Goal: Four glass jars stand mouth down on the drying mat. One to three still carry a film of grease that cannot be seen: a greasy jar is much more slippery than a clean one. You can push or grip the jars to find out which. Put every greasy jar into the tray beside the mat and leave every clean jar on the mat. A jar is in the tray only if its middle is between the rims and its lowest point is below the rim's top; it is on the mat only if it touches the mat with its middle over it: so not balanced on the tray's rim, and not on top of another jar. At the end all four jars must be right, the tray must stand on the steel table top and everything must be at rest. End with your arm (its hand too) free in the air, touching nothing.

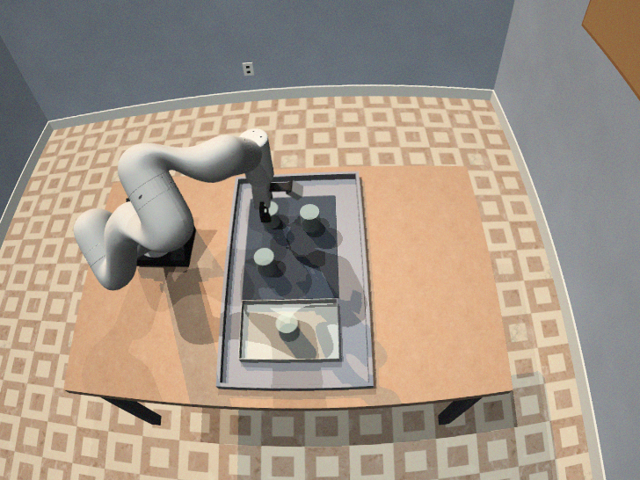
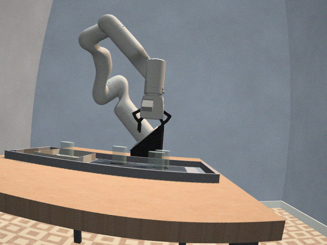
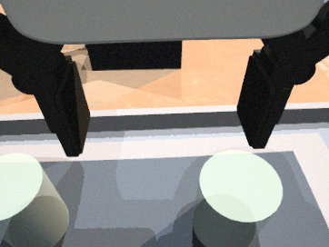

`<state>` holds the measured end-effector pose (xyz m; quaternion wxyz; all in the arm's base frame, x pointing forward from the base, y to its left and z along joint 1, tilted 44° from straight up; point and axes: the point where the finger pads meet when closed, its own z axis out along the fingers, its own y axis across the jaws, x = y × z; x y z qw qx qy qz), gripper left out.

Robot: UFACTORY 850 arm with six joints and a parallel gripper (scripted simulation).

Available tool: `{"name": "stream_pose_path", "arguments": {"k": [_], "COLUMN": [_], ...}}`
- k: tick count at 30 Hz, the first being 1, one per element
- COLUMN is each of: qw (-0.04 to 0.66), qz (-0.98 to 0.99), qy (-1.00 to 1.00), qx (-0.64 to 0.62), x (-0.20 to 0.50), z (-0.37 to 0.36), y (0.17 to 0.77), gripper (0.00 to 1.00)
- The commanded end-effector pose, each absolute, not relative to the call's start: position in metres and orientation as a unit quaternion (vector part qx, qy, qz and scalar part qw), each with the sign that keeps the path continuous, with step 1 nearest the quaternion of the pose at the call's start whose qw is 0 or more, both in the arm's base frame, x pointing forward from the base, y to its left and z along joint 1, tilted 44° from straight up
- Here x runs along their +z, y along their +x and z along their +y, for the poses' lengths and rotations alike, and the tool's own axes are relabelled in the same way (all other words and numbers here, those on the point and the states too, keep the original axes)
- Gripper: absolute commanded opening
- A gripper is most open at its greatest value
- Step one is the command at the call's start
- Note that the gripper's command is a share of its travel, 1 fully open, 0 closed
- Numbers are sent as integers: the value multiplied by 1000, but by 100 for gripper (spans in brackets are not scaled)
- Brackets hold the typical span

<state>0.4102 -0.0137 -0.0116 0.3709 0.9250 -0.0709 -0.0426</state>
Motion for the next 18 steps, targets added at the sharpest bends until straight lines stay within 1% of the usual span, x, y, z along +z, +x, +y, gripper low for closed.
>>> {"name": "stream_pose_path", "arguments": {"k": [1, 5, 7, 18], "qw": [371, 371, 371, 371], "qz": [-71, -71, -71, -71], "qy": [925, 925, 925, 925], "qx": [-42, -42, -42, -42], "x": [-29, -52, -52, -91], "z": [6, 30, 30, -7], "y": [411, 408, 408, 401], "gripper": [100, 100, 100, 100]}}
